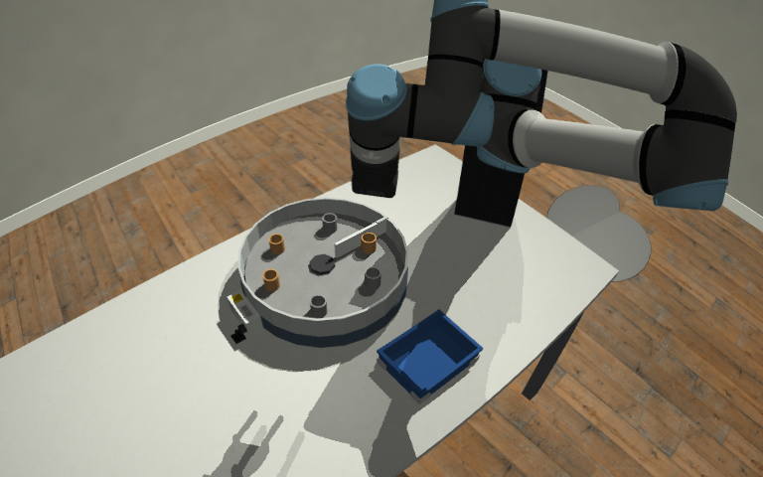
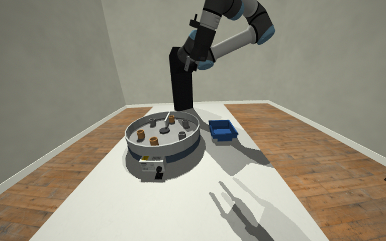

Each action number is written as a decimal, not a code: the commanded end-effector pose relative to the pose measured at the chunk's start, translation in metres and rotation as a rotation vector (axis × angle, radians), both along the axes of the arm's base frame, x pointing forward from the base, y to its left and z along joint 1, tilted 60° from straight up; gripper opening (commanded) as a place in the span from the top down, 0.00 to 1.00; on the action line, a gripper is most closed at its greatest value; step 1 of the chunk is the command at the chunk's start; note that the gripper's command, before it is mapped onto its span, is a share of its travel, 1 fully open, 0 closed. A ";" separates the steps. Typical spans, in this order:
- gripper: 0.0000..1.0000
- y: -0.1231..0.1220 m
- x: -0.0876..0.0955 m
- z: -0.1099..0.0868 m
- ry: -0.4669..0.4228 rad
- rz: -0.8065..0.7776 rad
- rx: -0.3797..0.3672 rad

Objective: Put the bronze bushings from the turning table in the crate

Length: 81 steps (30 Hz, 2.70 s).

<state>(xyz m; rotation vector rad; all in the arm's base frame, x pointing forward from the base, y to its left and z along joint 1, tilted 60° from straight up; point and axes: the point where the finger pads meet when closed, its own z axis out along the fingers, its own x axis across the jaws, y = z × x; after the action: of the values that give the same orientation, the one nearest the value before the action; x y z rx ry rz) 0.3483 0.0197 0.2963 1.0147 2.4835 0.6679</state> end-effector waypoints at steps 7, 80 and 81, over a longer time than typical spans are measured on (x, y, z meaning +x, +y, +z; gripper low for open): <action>0.00 0.000 -0.001 0.000 -0.129 0.051 0.121; 0.00 0.002 0.021 -0.108 -0.316 0.121 0.297; 0.00 0.003 0.022 -0.118 -0.321 0.122 0.300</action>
<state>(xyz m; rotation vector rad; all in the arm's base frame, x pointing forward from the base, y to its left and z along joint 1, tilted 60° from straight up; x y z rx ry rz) 0.3679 0.0221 0.1890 0.7824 2.2177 1.1698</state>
